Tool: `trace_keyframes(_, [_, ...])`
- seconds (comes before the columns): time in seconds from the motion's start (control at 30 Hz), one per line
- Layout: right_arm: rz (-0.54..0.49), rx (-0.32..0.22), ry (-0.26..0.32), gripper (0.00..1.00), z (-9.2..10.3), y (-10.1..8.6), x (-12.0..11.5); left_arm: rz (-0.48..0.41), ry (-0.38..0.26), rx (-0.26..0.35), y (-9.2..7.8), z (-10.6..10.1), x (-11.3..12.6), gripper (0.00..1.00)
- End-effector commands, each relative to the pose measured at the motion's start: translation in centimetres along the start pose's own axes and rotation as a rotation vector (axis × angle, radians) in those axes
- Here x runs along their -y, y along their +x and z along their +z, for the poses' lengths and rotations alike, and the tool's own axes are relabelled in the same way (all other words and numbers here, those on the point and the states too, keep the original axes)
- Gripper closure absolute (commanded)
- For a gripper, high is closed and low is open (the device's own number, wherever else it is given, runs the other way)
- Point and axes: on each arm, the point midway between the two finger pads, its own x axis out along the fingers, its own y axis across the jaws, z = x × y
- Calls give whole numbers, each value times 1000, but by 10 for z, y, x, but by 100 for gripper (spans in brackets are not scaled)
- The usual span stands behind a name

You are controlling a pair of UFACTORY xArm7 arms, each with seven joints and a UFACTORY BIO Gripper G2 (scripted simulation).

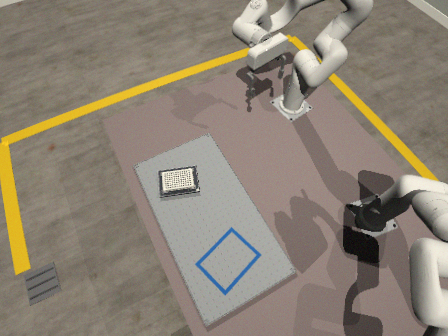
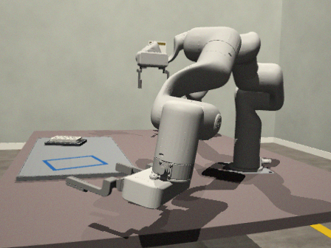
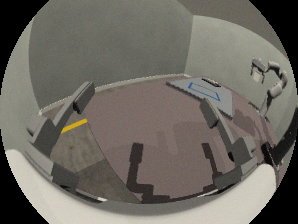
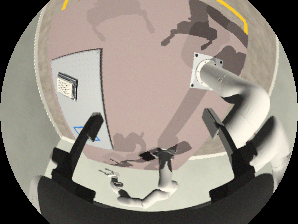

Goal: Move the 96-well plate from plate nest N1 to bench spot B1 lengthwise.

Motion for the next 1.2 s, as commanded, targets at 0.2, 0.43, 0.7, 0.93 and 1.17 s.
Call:
trace_keyframes(0.2, [3,1,122,0,31,-1,1,-1,6,0,0,3,-1,0])
trace_keyframes(0.43, [3,1,257,0,64,-1,8,-1,6,0,0,3,-1,0])
trace_keyframes(0.7, [3,1,342,0,84,-1,14,-1,6,0,0,3,-1,0])
trace_keyframes(0.93, [3,1,377,0,92,-1,17,-1,6,0,0,3,-1,0])
trace_keyframes(1.17, [3,1,377,0,92,-1,17,-1,6,0,0,3,-1,0])
